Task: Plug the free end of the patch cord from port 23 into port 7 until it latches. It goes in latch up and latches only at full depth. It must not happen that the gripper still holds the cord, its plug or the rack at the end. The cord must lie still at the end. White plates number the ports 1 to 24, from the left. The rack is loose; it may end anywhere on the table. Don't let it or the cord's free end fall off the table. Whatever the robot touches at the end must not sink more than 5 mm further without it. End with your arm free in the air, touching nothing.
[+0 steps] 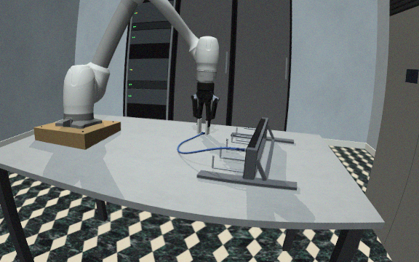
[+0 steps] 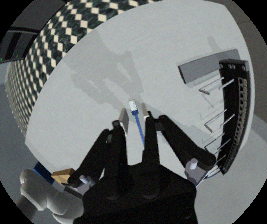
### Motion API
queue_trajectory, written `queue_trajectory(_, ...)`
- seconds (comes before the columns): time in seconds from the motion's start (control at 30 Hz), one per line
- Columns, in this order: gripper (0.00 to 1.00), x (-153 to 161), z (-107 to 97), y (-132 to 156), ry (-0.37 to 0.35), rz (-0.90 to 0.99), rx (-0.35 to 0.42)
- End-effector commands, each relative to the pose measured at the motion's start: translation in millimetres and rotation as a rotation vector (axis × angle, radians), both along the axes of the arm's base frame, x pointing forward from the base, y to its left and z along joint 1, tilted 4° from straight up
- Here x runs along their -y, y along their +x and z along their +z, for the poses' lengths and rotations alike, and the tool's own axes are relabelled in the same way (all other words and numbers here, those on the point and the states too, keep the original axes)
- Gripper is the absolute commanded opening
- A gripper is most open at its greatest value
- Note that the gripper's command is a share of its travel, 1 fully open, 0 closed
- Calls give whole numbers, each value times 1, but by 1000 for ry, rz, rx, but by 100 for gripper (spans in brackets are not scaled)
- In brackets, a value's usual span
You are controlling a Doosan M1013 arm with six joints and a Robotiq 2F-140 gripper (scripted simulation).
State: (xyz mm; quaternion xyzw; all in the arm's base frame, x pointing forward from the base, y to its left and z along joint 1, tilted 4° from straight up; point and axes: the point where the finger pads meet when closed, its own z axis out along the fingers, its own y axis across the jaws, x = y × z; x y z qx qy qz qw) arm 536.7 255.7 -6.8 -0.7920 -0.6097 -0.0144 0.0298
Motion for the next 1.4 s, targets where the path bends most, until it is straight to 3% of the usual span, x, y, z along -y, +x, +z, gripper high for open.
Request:
queue_trajectory(0.0, 22, 0, 0, 0, 0, 0, 0)
queue_trajectory(1.3, 22, 0, 0, 0, 0, 0, 0)
queue_trajectory(1.33, 0, 0, 0, 0, 0, 0, 0)
queue_trajectory(1.37, 0, 0, 0, 0, 0, 0, 0)
